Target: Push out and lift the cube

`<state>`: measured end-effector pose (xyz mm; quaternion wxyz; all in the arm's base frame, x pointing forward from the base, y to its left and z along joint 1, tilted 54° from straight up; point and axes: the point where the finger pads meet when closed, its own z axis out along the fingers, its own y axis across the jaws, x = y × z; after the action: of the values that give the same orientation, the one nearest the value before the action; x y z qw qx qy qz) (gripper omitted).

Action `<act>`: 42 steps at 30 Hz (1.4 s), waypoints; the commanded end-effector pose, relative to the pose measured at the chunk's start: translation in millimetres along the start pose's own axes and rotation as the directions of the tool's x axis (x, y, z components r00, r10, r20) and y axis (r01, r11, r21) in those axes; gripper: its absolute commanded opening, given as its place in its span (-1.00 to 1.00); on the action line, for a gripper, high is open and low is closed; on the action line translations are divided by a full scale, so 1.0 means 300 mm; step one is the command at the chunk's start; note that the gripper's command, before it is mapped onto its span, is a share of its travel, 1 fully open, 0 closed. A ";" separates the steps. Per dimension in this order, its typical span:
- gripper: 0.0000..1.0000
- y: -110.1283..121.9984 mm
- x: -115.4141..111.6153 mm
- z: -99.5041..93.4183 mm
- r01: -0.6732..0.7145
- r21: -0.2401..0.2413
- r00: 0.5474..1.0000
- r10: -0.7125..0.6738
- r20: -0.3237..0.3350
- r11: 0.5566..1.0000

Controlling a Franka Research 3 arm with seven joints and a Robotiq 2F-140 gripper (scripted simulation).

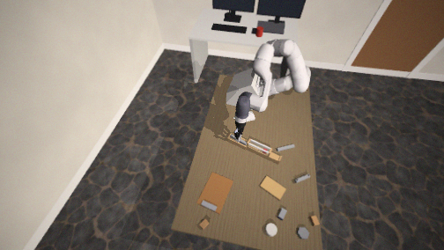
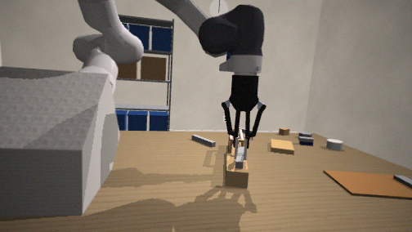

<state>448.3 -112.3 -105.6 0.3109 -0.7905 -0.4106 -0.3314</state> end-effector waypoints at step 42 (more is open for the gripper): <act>-1.00 -0.088 0.162 0.010 0.089 0.031 0.996 -0.089 0.009 0.996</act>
<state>452.0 -83.9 -65.8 0.2966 -0.7711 -0.4509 -0.3378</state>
